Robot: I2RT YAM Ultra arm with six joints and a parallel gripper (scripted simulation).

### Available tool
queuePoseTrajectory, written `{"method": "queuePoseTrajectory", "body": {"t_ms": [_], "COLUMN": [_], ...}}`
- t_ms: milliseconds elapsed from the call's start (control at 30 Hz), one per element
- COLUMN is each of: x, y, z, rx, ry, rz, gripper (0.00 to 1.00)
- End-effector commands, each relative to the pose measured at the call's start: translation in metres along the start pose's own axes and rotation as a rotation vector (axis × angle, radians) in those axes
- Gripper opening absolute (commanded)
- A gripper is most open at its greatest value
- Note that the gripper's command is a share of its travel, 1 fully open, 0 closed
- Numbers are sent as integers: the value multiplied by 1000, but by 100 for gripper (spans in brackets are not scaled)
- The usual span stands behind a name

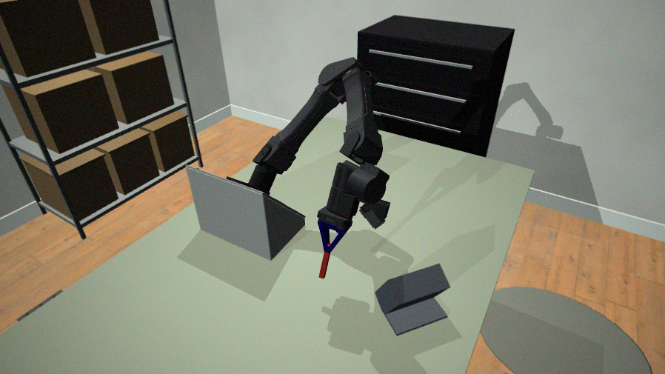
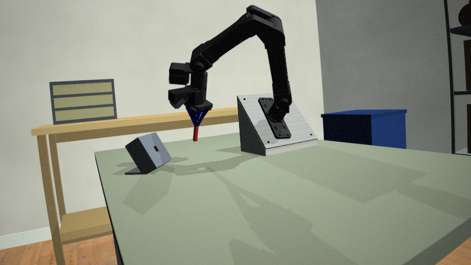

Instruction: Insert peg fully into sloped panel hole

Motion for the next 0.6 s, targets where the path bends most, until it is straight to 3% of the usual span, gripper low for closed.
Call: {"method": "queuePoseTrajectory", "body": {"t_ms": [0, 567], "x": [-6, 9], "y": [-8, -14], "z": [-7, -16], "rx": [-48, -100], "ry": [-4, -84], "rz": [54, 157], "gripper": [0, 0]}}
Point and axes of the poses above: the point where the finger pads meet when closed, its own y axis out along the fingers, its own x axis across the jaws, z = x × y, the point moved 2 cm from there along -y, back along the fingers, and after that the axes turned 9 degrees about y, right-handed, at the moved point
